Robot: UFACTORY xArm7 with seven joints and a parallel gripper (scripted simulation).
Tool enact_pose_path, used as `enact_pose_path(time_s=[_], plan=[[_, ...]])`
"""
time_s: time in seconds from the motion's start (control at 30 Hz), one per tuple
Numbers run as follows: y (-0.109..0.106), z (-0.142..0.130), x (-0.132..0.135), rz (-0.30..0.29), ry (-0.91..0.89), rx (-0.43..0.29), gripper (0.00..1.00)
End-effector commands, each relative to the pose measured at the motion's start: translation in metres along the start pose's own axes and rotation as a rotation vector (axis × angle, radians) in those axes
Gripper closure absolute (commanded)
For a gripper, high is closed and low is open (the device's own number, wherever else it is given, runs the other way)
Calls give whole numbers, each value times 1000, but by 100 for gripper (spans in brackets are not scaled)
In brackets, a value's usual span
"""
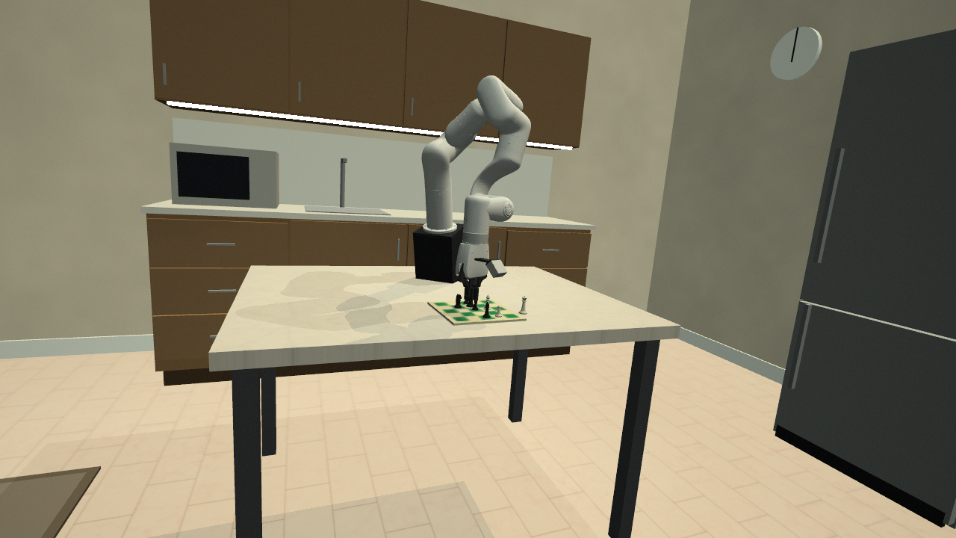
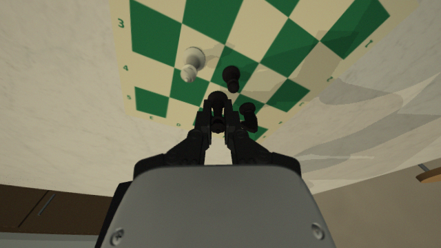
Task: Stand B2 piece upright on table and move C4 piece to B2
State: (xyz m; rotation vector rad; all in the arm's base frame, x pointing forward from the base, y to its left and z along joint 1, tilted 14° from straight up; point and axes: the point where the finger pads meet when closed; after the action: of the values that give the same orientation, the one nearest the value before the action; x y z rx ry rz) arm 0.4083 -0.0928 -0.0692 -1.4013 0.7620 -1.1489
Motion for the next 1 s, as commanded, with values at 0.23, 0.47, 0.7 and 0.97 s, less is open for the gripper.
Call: enact_pose_path(time_s=[0.23, 0.47, 0.7, 0.97], plan=[[-1, 1, 0, -1, 0, 2, 100], [-1, 1, 0, -1, 0, 2, 100], [-1, 1, 1, -1, 0, 2, 100], [-40, 1, 0, -1, 0, 2, 100]])
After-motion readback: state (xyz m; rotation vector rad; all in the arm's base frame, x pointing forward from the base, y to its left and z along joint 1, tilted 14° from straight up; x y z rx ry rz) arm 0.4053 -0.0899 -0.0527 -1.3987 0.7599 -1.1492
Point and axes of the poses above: the point where the finger pads meet when closed, its own y axis out along the fingers, its own x axis across the jaws, z = x × y, and after that the axes turned 2 degrees about -y, right-handed
